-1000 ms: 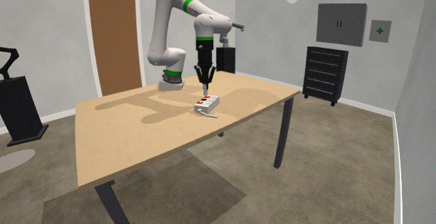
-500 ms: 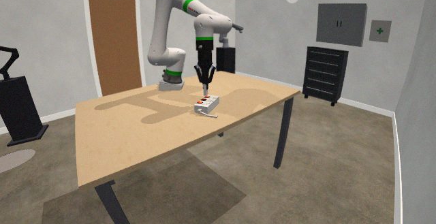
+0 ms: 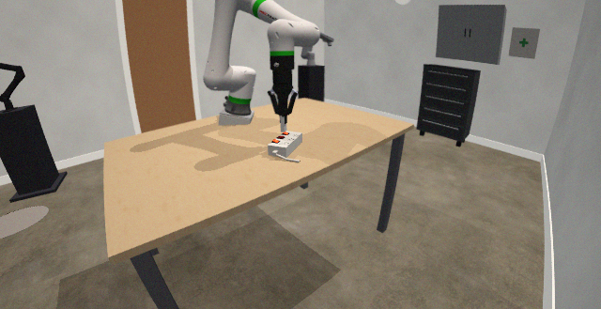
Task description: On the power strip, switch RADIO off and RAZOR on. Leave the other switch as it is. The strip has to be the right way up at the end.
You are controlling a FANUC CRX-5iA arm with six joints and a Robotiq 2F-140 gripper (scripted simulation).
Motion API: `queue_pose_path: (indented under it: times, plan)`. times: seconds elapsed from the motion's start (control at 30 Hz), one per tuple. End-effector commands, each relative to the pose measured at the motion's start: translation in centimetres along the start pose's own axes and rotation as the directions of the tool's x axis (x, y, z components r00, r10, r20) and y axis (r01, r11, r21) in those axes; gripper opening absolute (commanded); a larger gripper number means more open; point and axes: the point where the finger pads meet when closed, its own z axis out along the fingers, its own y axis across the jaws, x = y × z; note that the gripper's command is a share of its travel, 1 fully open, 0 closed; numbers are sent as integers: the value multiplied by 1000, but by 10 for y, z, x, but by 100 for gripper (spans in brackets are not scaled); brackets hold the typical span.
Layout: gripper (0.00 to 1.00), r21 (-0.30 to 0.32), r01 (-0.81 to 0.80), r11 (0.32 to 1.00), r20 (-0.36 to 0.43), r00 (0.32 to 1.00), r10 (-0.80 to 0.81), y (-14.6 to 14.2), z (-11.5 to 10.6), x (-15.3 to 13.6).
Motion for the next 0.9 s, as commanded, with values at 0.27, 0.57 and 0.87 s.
queue_pose_path:
  times: [0.27, 0.57, 0.87]
  plan:
    - [0, 0, 0, 1000, 0, 1000, 0, 0, 3, 0]
    - [0, 0, 0, 1000, 0, 1000, 0, 0, 7, 0]
    - [0, 0, 0, 1000, 0, 1000, 0, 0, 8, 0]
